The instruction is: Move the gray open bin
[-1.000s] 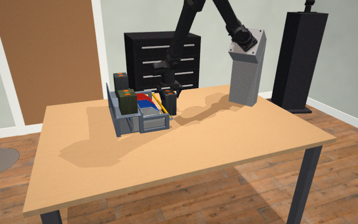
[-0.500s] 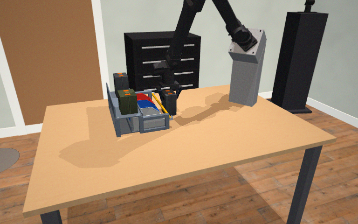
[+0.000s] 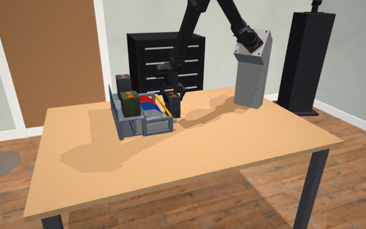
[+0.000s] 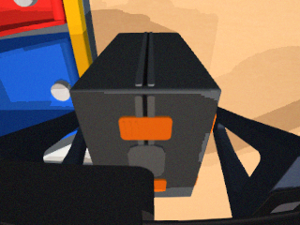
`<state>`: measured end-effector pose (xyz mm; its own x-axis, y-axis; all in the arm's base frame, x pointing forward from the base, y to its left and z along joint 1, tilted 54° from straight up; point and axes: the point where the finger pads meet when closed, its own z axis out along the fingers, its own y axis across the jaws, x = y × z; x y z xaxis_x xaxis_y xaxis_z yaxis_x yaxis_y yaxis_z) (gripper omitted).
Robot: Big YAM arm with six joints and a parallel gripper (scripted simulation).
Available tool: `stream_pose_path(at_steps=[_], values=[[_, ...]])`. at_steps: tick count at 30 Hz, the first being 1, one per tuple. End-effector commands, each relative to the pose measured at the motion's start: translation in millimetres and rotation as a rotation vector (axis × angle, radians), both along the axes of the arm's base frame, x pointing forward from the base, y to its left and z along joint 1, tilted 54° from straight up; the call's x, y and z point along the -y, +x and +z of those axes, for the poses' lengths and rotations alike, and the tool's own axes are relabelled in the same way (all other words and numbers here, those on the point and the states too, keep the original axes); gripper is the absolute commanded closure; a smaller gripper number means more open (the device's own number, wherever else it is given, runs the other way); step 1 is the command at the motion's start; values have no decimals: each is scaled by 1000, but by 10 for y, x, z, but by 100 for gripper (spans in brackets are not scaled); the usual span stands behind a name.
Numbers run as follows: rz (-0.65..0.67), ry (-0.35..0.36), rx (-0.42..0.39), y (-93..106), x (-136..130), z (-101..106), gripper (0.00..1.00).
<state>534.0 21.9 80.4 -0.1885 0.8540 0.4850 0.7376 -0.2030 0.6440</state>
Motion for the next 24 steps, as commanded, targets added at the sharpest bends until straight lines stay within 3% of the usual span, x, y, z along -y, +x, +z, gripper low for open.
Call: stream_pose_path(at_steps=[1,17,18,24], values=[[5,-3,31,47,-49,108,0],[5,-3,31,47,-49,108,0],[5,-3,31,47,-49,108,100],[8,-3,24,24,-53,86,100]])
